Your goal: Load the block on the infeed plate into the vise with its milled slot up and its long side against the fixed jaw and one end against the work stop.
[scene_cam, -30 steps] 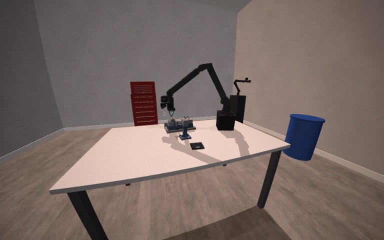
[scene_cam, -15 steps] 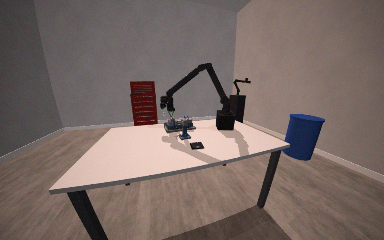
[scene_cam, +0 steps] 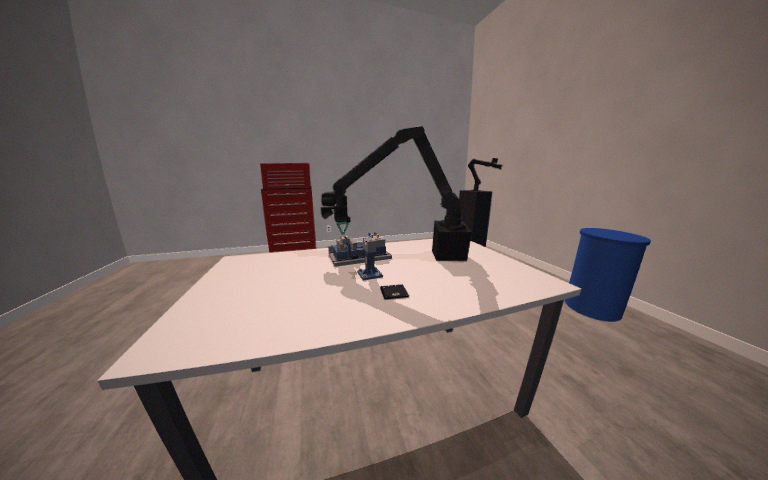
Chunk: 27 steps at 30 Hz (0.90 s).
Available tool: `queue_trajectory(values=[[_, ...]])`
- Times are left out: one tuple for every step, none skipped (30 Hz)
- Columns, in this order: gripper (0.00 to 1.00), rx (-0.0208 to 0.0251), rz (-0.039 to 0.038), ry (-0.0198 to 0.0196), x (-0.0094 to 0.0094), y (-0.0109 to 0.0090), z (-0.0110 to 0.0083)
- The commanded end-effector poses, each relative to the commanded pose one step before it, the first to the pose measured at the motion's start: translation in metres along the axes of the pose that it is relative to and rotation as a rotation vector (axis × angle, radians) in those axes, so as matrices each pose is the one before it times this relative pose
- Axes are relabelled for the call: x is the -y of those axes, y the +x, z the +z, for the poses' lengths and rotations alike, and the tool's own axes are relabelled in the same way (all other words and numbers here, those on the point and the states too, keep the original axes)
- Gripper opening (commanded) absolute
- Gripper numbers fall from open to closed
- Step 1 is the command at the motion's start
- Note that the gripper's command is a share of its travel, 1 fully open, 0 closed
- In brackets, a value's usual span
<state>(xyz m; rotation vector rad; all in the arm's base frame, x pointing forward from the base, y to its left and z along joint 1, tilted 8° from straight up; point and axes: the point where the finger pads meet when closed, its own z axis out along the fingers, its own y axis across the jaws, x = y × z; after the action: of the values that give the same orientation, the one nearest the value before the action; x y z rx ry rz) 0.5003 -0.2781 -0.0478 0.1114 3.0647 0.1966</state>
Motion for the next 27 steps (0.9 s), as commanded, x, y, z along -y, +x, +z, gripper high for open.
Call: queue_trajectory(values=[[0.0, 0.01018, -0.00575, 0.00369, -0.00669, -0.00515, -0.00221], [0.0, 0.00001, 0.0, 0.00001, 0.0, 0.0, 0.0], [0.0, 0.00001, 0.0, 0.0, 0.0, 0.0, 0.0], [0.0, 0.0, 0.0, 0.0, 0.0, 0.0, 0.0], [0.0, 0.0, 0.0, 0.0, 0.0, 0.0, 0.0], [0.0, 0.0, 0.0, 0.0, 0.0, 0.0, 0.0], [0.0, 0.0, 0.0, 0.0, 0.0, 0.0, 0.0], [0.0, 0.0, 0.0, 0.0, 0.0, 0.0, 0.0], [0.0, -0.00001, 0.0, 0.0, 0.0, 0.0, 0.0], [0.0, 0.0, 0.0, 0.0, 0.0, 0.0, 0.0], [0.0, 0.0, 0.0, 0.0, 0.0, 0.0, 0.0], [0.0, 0.00001, 0.0, 0.0, 0.0, 0.0, 0.0], [0.0, 0.0, 0.0, 0.0, 0.0, 0.0, 0.0], [0.0, -0.00001, 0.0, -0.00001, 0.0, 0.0, 0.0], [0.0, 0.0, 0.0, 0.0, 0.0, 0.0, 0.0], [0.0, 0.0, 0.0, 0.0, 0.0, 0.0, 0.0], [0.0, 0.00001, 0.0, 0.0, 0.0, 0.0, 0.0], [0.0, 0.0, 0.0, 0.0, 0.0, 0.0, 0.0], [0.0, -0.00001, 0.0, 0.0, 0.0, 0.0, 0.0], [0.0, 0.0, 0.0, 0.0, 0.0, 0.0, 0.0], [0.0, -0.00002, 0.0, -0.00001, -0.00003, 0.00002, 0.0], [0.0, 0.0, 0.0, 0.0, 0.0, 0.0, 0.0], [0.0, 0.0, 0.0, 0.0, 0.0, 0.0, 0.0], [0.0, 0.00014, -0.00006, 0.00007, -0.00016, -0.00001, -0.00008], [0.0, 0.00089, -0.00031, 0.00044, -0.00026, -0.00031, -0.00039], [0.0, 0.00148, -0.00067, 0.00073, -0.00043, -0.00051, -0.00065], [0.0, 0.00215, -0.00011, 0.00108, -0.00008, -0.00048, -0.00097]])
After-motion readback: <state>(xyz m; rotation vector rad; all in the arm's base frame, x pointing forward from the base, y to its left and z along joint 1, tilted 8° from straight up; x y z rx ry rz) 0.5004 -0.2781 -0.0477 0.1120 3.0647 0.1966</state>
